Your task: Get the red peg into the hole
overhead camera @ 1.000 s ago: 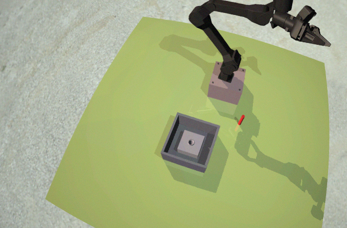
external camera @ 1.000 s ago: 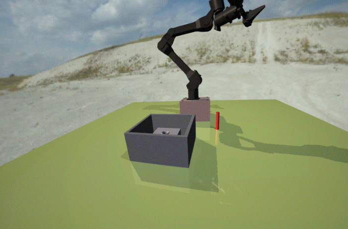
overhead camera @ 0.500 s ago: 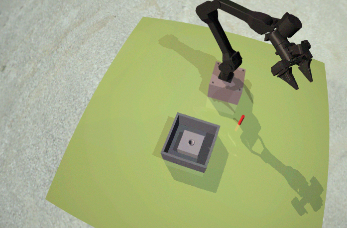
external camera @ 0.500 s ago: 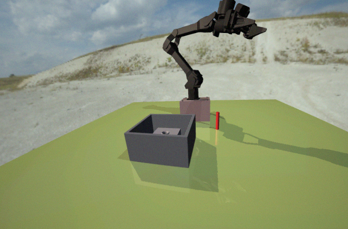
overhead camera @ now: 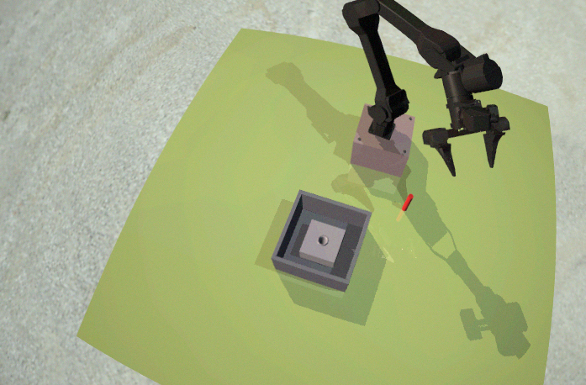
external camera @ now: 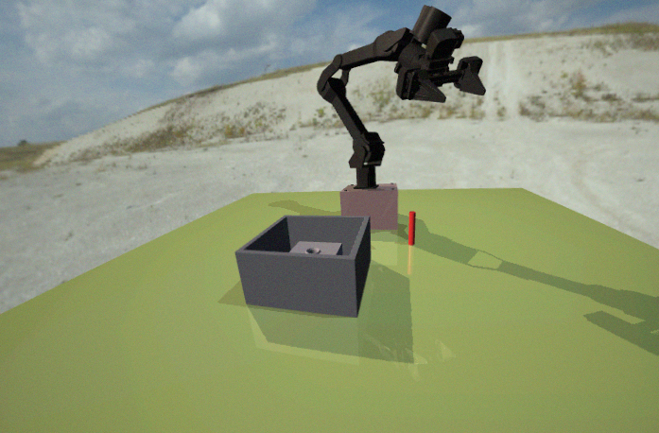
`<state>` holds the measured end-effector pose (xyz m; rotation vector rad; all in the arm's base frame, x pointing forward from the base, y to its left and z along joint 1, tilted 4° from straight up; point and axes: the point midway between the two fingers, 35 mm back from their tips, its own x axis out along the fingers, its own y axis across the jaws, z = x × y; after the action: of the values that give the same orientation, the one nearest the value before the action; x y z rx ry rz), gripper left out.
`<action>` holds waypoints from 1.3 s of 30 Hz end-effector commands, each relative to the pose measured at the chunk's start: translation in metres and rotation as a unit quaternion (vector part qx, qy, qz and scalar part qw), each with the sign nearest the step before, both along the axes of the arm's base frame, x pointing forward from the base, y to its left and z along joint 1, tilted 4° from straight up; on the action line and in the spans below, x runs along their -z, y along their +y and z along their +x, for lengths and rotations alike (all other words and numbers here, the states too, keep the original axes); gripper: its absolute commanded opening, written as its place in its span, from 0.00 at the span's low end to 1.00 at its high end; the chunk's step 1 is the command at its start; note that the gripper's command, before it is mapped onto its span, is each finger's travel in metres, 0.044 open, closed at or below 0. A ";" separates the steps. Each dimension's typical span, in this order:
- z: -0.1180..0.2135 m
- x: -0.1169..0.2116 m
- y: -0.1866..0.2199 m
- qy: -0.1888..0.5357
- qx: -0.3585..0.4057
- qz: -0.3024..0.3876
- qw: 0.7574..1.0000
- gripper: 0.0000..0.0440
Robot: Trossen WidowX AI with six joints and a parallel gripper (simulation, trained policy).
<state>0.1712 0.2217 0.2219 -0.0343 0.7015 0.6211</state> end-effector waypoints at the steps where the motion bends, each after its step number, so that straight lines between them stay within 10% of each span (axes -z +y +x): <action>1: 0.004 0.020 -0.015 0.060 0.052 -0.006 0.997 1.00; 16: 0.000 0.076 -0.065 0.240 0.239 -0.035 0.940 1.00; 39: -0.030 0.144 -0.103 0.425 0.464 -0.137 0.765 1.00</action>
<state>0.1445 0.1203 0.0864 0.3320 1.5029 -0.4250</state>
